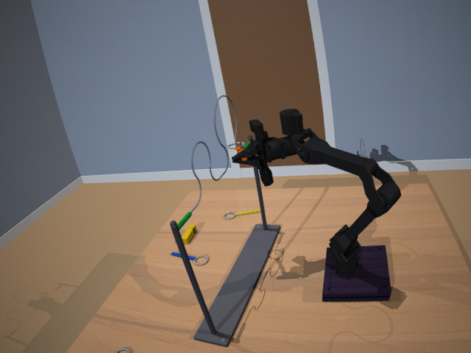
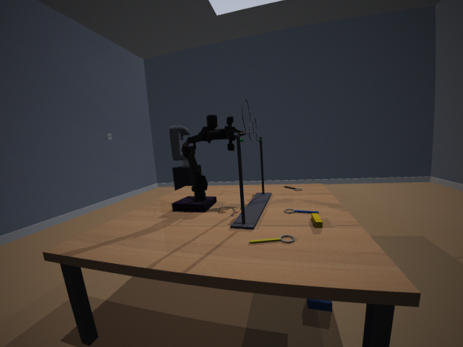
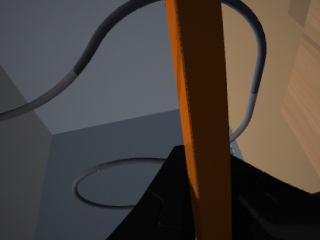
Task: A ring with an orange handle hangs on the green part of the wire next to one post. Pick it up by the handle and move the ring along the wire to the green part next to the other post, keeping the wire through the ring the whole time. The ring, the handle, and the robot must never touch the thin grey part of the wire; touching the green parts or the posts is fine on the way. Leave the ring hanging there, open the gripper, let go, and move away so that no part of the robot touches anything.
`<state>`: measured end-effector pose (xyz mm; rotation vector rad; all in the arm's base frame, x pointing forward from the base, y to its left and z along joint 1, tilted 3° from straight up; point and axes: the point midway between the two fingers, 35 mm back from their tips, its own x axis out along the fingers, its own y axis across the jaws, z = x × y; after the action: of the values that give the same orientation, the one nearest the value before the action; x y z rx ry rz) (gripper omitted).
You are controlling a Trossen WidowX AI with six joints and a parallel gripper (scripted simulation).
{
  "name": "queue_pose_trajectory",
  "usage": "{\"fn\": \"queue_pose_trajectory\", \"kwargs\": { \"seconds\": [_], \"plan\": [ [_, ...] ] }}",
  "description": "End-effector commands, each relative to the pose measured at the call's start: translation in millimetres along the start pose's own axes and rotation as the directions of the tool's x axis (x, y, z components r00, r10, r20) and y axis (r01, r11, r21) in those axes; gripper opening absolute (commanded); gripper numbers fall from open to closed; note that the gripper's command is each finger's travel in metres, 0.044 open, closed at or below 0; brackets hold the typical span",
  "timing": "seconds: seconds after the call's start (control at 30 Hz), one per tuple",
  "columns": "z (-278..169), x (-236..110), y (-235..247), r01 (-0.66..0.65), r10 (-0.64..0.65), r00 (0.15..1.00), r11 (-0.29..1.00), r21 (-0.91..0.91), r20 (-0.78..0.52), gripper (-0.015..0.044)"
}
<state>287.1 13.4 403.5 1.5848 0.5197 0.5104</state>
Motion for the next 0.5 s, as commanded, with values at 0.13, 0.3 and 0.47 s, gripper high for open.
{"fn": "queue_pose_trajectory", "kwargs": {
  "seconds": [0.13,0.3,0.47],
  "plan": [
    [-1,-1,19,-0.048,0.049,0.999,0.996,0.080,-0.009,-0.0150],
    [0,-2,28,-0.074,0.076,0.997,0.988,0.132,-0.008,-0.0150],
    [1,-4,37,-0.098,0.101,0.995,0.978,0.182,-0.007,-0.0150]
  ]
}}
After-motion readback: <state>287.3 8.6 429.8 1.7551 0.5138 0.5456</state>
